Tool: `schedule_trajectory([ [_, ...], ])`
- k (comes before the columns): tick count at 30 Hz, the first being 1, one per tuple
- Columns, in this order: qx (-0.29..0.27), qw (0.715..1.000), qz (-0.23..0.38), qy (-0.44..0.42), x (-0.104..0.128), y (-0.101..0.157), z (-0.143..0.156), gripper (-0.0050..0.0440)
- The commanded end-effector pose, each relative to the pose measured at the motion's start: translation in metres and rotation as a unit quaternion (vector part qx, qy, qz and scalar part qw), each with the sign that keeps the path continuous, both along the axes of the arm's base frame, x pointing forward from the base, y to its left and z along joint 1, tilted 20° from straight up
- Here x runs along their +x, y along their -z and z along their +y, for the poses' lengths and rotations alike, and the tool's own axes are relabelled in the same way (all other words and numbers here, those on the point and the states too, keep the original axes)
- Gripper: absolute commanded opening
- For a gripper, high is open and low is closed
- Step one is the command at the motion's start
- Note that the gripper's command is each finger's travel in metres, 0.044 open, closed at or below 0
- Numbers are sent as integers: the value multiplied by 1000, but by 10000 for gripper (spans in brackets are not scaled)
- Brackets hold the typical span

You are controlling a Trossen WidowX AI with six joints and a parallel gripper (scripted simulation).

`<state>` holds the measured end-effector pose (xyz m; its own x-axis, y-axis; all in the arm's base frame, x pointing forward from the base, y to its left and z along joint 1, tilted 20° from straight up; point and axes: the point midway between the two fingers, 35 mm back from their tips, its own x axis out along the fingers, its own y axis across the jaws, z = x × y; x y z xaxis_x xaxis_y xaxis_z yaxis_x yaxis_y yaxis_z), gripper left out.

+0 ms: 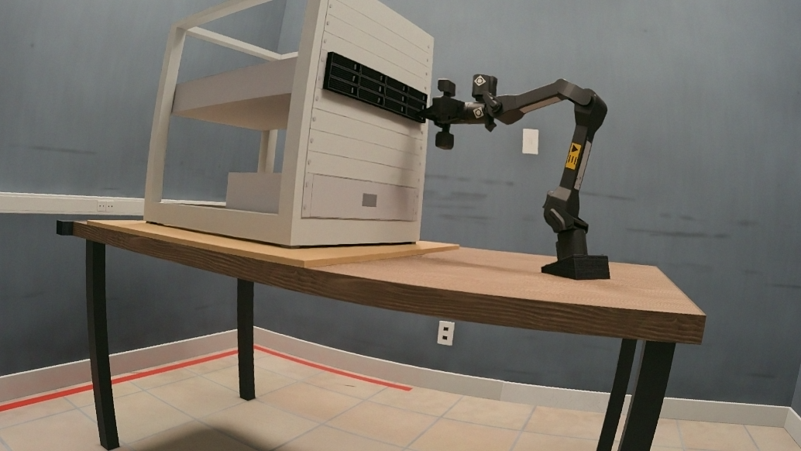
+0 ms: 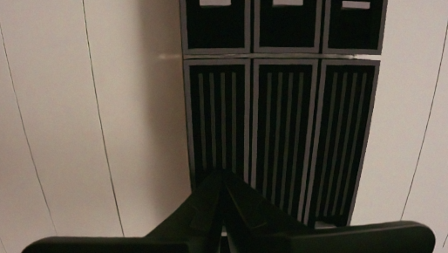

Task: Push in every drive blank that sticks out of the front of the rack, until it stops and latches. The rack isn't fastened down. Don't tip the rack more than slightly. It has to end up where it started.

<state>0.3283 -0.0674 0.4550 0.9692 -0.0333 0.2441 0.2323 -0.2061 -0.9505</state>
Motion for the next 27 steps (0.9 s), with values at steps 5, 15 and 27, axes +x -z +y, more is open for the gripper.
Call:
schedule_trajectory([
  [5, -5, 1000, -13, 1, -1, -12, 1, -50],
  [15, -5, 1000, -13, 1, -17, -8, 2, -50],
  [27, -5, 1000, -13, 1, -58, 4, 3, -50],
])
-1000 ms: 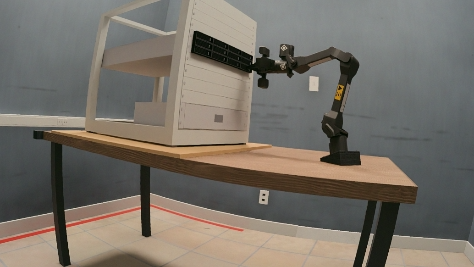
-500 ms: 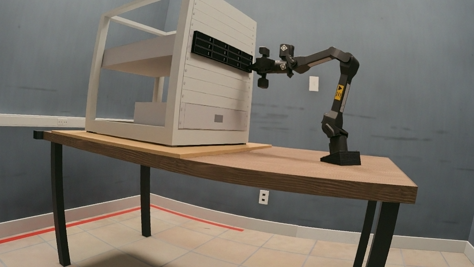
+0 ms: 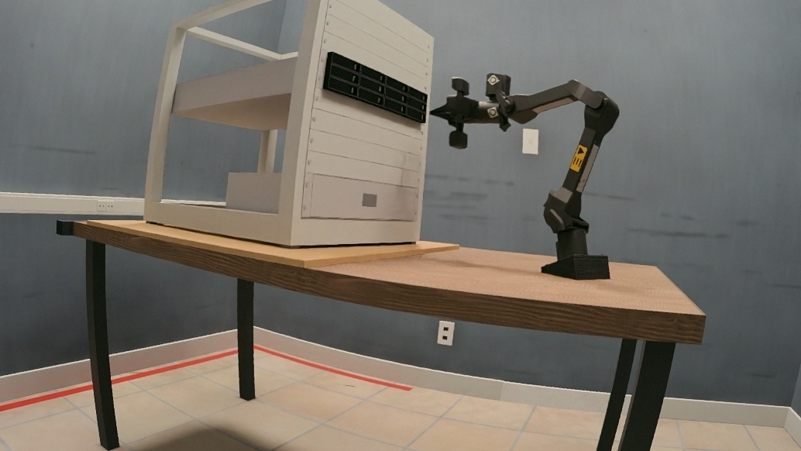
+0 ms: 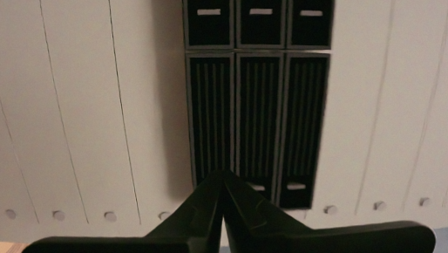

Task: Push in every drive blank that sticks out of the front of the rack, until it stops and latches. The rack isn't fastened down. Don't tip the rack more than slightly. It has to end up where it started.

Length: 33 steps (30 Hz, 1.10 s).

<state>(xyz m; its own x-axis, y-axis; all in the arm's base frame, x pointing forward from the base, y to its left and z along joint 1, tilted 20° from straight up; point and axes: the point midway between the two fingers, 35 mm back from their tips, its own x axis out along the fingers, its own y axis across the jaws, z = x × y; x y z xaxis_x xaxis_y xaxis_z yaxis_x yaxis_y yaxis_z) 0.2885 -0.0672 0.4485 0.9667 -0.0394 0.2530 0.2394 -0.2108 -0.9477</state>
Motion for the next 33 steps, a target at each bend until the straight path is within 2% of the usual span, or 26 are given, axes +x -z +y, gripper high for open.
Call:
schedule_trajectory([
  [1, -3, 1000, -9, -2, -19, -2, 3, -50],
  [17, -3, 1000, -9, -2, -19, -2, 3, -50],
  [22, -3, 1000, -9, -2, -40, 4, 4, -50],
  [33, -3, 1000, -9, -2, -46, 6, 4, -50],
])
